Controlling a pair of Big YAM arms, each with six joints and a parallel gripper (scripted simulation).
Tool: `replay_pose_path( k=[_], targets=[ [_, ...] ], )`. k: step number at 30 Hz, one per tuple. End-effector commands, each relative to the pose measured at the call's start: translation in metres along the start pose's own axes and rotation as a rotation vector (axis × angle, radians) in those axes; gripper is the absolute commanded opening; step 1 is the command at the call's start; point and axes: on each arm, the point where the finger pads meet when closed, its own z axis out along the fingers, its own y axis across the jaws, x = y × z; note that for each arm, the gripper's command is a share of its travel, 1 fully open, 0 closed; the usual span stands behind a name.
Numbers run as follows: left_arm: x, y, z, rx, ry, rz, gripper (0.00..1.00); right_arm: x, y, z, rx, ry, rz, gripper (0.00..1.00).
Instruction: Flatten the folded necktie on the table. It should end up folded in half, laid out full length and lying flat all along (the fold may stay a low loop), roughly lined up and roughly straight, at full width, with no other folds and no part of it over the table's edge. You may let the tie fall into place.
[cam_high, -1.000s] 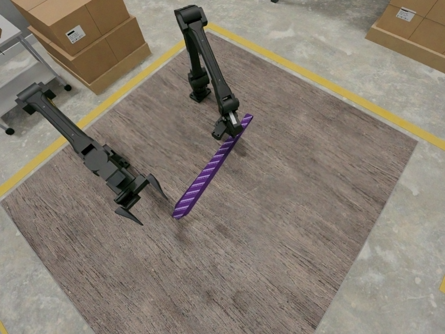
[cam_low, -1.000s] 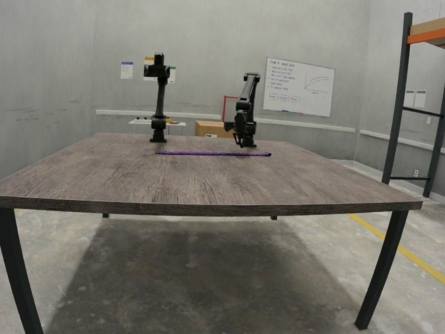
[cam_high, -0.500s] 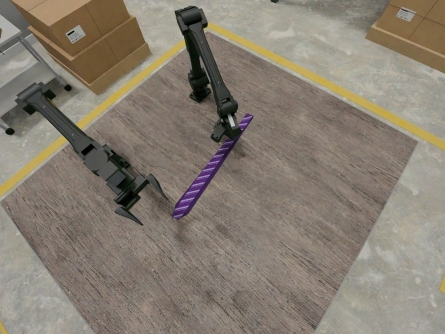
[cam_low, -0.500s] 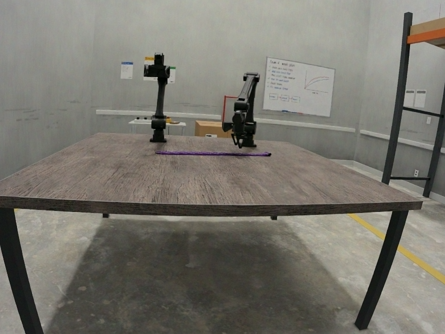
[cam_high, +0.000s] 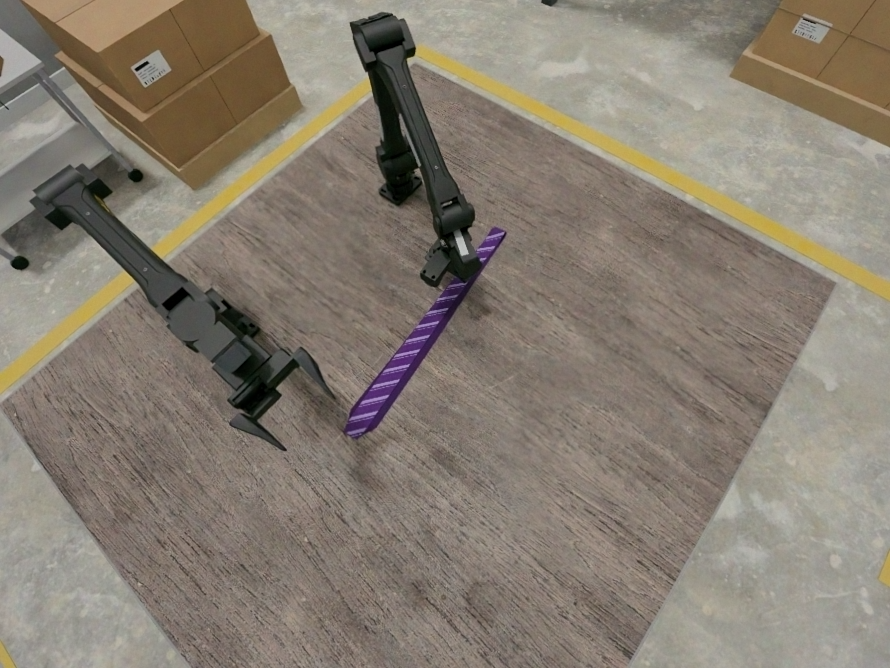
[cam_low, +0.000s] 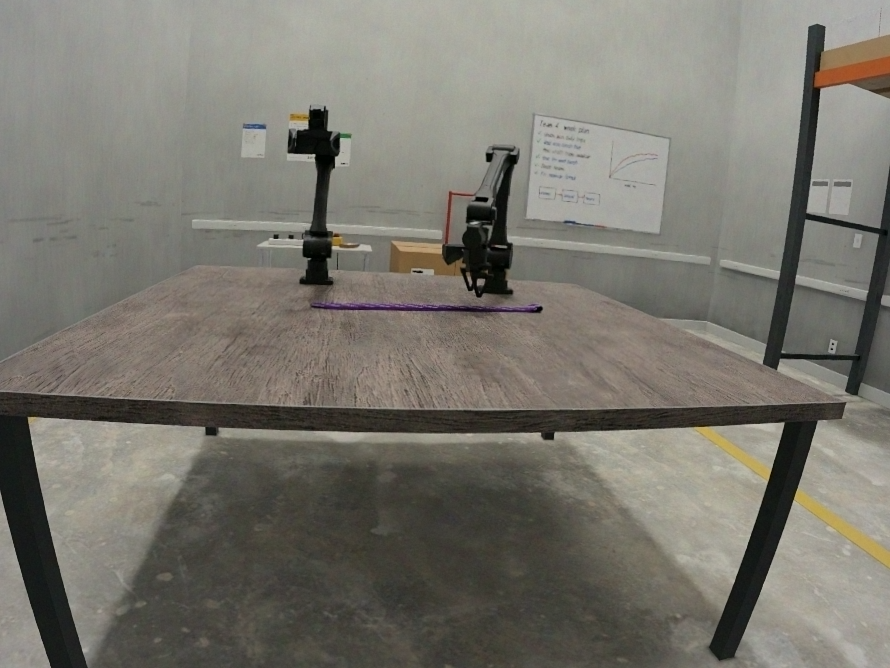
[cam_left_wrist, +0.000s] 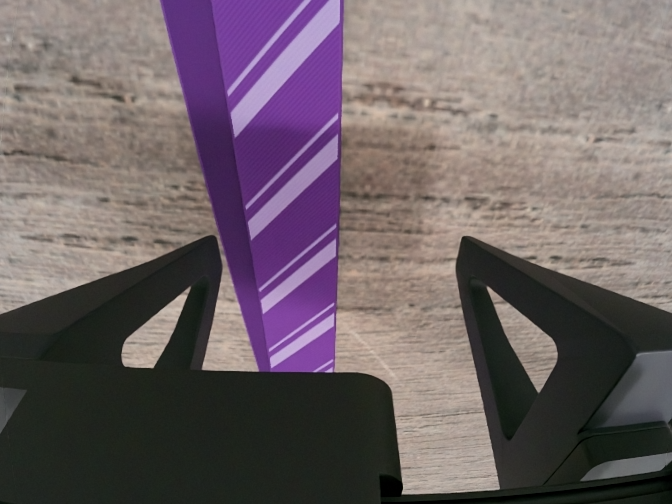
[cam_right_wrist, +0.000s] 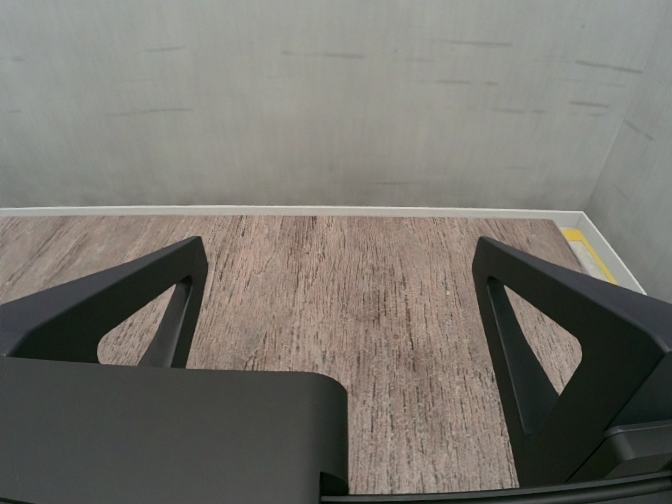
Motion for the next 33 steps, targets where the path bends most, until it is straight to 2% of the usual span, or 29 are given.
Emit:
replay_pose_path(
  k=[1,22,33],
  targets=[
    [-0.018,0.024,-0.020,-0.061,-0.033,-0.004,0.88,-0.032,0.007,-0.001,-0.010,-0.063,0.011,1.00],
    [-0.019,0.025,-0.020,-0.061,-0.033,-0.004,0.88,-0.032,0.007,-0.001,-0.010,-0.063,0.011,1.00],
    [-0.036,0.047,-0.023,-0.061,-0.033,-0.004,0.88,-0.032,0.007,-0.001,-0.010,-0.063,0.011,1.00]
  ],
)
